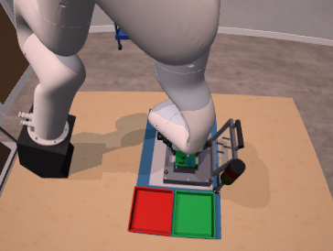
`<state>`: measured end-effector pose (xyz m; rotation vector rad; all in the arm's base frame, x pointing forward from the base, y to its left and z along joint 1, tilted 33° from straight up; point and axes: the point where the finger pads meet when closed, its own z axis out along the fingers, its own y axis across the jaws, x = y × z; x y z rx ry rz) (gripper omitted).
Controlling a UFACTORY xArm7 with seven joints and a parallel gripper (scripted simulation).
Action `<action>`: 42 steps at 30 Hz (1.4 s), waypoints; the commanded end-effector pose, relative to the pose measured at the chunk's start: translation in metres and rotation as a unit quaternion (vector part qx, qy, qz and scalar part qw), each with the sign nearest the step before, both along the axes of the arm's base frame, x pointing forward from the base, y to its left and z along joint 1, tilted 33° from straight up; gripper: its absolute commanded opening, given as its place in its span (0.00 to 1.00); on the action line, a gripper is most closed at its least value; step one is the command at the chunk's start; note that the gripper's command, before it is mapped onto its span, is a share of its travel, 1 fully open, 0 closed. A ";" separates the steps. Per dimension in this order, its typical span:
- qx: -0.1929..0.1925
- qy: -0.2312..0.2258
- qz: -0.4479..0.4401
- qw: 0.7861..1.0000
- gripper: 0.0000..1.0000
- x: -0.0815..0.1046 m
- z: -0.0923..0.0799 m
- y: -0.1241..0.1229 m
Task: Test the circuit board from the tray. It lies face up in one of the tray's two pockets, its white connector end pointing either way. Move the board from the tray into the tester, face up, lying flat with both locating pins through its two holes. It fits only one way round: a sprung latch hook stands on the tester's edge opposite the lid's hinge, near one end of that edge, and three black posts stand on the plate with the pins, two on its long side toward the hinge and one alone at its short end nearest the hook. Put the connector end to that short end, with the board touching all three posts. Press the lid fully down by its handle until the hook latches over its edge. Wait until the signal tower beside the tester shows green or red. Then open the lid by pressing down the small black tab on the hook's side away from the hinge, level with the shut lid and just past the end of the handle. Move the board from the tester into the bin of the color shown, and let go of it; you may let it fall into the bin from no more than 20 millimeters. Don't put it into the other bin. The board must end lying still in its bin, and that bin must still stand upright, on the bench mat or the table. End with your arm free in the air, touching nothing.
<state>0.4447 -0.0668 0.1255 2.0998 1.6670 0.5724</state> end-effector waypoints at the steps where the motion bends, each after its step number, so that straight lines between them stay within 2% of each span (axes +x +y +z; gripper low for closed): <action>1: 0.003 0.000 0.002 1.000 0.79 0.005 -0.007 0.000; 42: 0.003 0.000 0.002 1.000 0.79 0.018 -0.025 -0.002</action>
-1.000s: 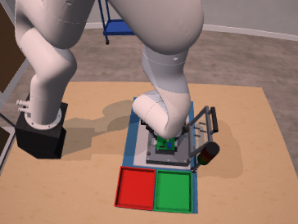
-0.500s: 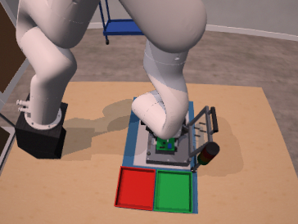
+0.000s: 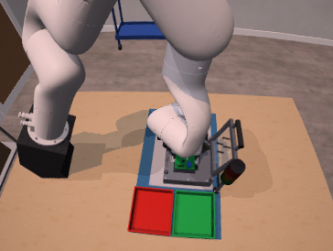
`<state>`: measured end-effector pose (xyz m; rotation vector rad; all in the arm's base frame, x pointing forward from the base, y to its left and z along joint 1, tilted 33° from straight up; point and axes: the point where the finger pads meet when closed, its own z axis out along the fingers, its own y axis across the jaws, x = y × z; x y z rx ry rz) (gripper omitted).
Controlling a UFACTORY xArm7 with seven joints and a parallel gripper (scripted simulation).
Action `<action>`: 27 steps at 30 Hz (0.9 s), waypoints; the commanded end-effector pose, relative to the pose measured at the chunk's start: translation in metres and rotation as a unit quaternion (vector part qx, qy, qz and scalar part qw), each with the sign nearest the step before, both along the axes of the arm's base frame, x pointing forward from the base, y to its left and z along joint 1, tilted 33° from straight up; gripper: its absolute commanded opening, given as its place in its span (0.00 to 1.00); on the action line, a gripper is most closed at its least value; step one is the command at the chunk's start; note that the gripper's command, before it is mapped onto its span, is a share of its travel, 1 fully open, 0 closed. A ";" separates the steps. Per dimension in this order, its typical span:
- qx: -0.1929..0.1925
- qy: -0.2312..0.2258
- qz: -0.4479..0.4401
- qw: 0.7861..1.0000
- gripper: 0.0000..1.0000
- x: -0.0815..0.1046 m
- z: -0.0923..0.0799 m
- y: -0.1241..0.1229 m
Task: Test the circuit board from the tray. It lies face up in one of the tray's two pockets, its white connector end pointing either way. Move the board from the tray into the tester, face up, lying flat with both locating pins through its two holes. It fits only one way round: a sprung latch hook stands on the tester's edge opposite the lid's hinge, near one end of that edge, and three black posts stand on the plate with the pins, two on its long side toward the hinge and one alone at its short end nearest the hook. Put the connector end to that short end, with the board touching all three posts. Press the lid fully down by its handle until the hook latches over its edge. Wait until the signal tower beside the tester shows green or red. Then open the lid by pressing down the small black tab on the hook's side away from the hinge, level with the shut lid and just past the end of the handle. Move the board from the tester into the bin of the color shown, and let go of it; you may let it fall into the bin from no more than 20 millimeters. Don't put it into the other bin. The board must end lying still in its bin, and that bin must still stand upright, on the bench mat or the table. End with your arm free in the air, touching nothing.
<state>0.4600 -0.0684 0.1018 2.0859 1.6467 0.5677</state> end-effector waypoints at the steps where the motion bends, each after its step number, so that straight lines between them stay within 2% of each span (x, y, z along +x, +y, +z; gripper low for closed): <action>1: 0.011 0.007 0.007 1.000 0.79 0.003 -0.002 -0.001; 27: 0.011 0.008 0.007 1.000 0.79 0.004 -0.005 -0.001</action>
